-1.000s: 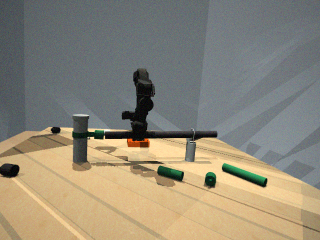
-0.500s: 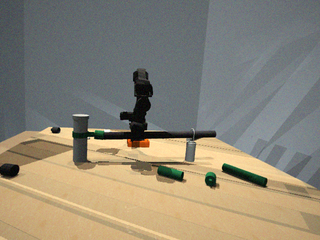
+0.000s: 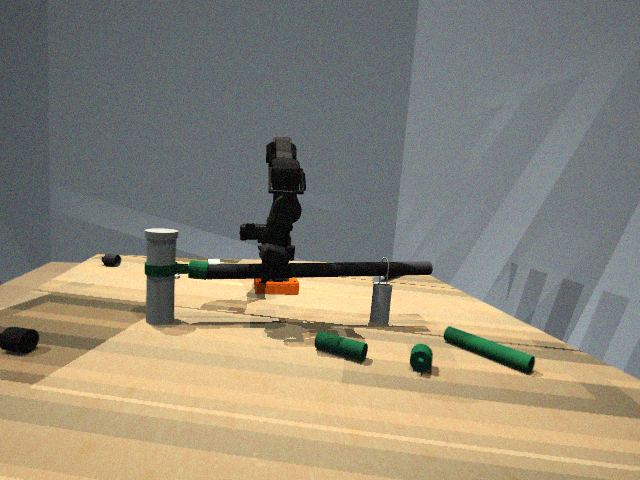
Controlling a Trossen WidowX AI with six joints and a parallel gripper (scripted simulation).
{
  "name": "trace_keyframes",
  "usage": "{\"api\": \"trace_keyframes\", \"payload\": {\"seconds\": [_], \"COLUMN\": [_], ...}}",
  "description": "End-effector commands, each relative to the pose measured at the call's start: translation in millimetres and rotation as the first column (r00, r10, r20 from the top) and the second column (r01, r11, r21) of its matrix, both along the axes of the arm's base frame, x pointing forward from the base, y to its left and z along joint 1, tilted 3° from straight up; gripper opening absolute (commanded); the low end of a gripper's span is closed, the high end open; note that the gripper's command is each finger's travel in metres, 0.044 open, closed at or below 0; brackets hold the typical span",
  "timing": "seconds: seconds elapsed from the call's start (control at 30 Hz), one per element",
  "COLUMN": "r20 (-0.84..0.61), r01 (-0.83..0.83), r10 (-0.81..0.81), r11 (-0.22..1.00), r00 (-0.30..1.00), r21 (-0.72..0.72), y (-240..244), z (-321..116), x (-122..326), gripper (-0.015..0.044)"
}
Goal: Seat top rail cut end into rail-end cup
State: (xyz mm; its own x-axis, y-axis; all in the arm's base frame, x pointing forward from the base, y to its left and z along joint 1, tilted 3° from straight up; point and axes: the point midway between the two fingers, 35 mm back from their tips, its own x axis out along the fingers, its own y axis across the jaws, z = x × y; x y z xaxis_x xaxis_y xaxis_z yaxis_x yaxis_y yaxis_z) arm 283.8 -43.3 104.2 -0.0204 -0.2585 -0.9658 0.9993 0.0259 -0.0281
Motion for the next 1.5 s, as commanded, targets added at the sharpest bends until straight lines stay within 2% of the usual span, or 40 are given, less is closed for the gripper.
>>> {"api": "trace_keyframes", "payload": {"seconds": [0.0,1.47], "r20": [0.005,0.000], "r01": [-0.002,0.000], "r10": [0.002,0.000], "r11": [1.000,1.000], "r00": [1.000,1.000], "r21": [-0.017,-0.009], "y": [-3.7,-1.2], "z": [2.0,2.8], "x": [0.1,0.0], "gripper": [0.0000,0.0000]}}
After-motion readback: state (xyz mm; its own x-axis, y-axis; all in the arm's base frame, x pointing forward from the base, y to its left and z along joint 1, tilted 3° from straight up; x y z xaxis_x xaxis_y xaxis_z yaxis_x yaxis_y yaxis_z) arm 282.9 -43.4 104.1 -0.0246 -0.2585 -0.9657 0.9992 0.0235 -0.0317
